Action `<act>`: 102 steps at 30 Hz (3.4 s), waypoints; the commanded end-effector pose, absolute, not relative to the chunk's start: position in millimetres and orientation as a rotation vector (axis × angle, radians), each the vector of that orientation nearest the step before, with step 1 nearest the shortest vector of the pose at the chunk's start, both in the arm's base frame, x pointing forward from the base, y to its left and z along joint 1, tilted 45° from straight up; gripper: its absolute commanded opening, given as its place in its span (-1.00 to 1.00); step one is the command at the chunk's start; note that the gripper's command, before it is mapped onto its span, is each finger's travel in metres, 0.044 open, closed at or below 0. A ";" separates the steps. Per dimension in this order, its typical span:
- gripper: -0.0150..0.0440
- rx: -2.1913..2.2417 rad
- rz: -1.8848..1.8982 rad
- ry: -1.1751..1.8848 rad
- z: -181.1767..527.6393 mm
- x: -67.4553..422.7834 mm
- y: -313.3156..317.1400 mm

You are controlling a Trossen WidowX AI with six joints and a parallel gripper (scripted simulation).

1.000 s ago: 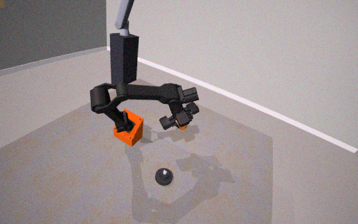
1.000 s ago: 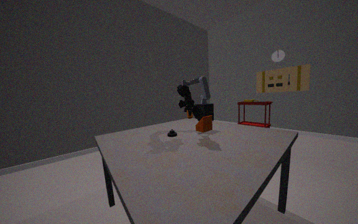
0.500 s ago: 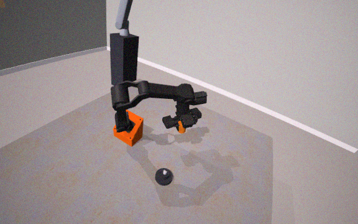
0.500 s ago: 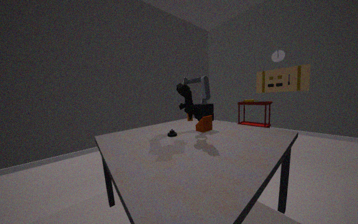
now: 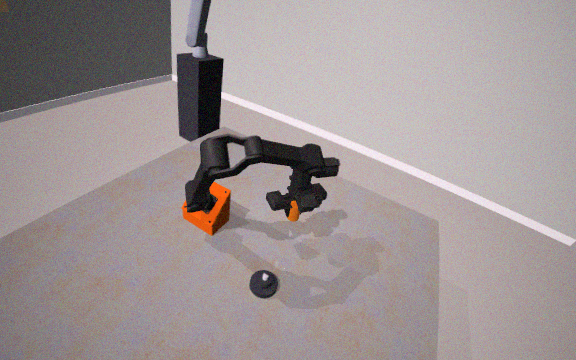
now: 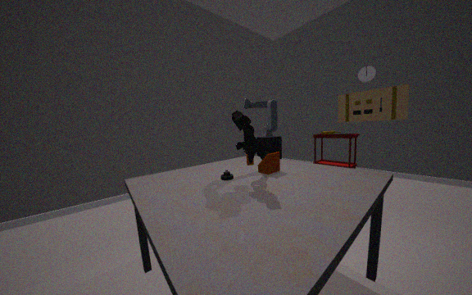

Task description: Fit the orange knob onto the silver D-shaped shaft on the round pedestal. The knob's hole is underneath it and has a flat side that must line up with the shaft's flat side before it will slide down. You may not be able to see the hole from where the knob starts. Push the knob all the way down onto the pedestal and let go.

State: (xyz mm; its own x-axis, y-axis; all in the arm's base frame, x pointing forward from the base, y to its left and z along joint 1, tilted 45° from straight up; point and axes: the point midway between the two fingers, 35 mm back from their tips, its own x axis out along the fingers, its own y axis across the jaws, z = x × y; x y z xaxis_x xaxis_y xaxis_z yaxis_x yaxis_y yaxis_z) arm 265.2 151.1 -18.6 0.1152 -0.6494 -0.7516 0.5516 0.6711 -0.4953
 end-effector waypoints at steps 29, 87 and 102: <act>0.13 -0.129 -0.934 1.156 -104.9 285.4 74.0; 1.00 -0.132 -0.928 1.156 -79.4 283.4 101.0; 1.00 -0.133 -0.929 1.155 -96.3 285.1 83.9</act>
